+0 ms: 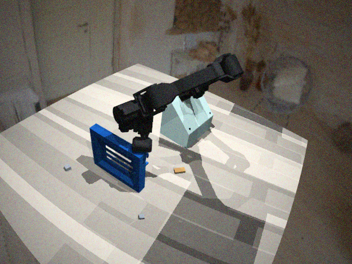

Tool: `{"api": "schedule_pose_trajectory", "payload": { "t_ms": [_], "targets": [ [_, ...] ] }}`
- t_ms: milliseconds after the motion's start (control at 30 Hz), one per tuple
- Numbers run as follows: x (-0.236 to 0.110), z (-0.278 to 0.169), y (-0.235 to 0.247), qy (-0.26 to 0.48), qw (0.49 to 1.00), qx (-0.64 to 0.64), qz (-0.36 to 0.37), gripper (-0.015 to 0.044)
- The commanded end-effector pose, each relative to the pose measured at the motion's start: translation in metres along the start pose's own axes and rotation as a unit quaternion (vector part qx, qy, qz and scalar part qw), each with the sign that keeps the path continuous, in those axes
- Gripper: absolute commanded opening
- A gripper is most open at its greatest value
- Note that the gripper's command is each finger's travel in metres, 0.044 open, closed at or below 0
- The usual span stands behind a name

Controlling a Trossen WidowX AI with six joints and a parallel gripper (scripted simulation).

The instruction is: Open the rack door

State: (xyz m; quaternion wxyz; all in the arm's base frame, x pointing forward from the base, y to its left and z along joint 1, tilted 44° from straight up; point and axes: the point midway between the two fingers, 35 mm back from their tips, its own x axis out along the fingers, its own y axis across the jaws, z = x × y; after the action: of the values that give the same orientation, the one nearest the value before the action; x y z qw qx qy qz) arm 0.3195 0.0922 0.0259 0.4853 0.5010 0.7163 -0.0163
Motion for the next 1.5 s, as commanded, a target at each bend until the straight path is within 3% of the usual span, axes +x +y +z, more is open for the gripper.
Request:
{"api": "schedule_pose_trajectory", "payload": {
  "t_ms": [0, 400, 600, 1467],
  "targets": [
    [0.0006, 0.0005, -0.0008, -0.002, 0.995, 0.095, -0.002, 0.0294],
    [0.0006, 0.0005, -0.0008, -0.002, 0.93, 0.367, -0.002, 0.0294],
    [0.0006, 0.0005, -0.0008, -0.002, 0.929, 0.371, -0.002, 0.0294],
    [0.0006, 0.0005, -0.0008, -0.002, 0.929, 0.371, -0.002, 0.0121]
  ]
}}
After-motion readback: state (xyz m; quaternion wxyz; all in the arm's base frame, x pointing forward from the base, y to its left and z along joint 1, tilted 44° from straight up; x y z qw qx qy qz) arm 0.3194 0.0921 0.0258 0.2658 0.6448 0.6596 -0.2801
